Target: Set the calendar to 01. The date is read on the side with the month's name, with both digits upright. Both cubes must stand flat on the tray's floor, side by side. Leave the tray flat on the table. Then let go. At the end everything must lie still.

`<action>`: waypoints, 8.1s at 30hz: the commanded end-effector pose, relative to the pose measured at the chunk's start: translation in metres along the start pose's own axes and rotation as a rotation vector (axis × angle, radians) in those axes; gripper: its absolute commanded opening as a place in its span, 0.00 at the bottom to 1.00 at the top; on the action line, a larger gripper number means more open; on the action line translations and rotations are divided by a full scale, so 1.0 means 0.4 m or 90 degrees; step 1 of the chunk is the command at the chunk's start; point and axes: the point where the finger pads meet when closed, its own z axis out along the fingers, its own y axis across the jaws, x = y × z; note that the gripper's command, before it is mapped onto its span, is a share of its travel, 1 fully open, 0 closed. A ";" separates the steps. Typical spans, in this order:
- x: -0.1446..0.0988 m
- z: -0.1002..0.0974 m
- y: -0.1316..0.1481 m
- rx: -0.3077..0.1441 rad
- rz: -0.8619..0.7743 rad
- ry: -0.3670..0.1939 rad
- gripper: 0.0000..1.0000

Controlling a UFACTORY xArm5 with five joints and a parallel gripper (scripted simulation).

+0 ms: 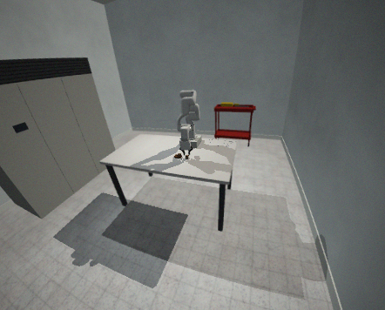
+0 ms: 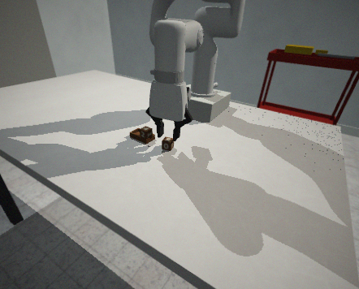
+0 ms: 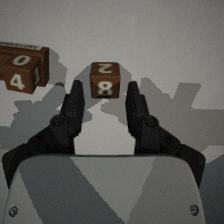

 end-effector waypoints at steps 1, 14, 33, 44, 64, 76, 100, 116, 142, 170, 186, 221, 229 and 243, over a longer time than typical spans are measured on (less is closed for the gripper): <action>-0.003 -0.002 0.000 0.000 0.000 -0.002 0.47; -0.003 -0.002 0.000 0.000 0.000 -0.002 0.47; -0.003 -0.002 0.000 0.000 0.000 -0.002 0.47; -0.003 -0.002 0.000 0.000 0.000 -0.002 0.47; -0.003 -0.002 0.000 0.000 0.000 -0.002 0.47; -0.003 -0.002 0.000 0.000 0.000 -0.002 0.47; -0.003 -0.002 0.000 0.000 0.000 -0.002 0.47; -0.003 -0.002 0.000 0.000 0.000 -0.002 0.47; -0.003 -0.002 0.000 0.000 0.000 -0.002 0.47; -0.003 -0.002 0.000 0.000 0.000 -0.002 0.47; -0.003 -0.010 0.000 0.000 0.000 -0.002 0.47; 0.005 -0.126 0.000 0.000 0.000 -0.100 0.47; 0.012 -0.125 0.000 0.000 0.000 -0.186 0.47; 0.018 -0.123 0.000 0.000 0.000 -0.269 0.47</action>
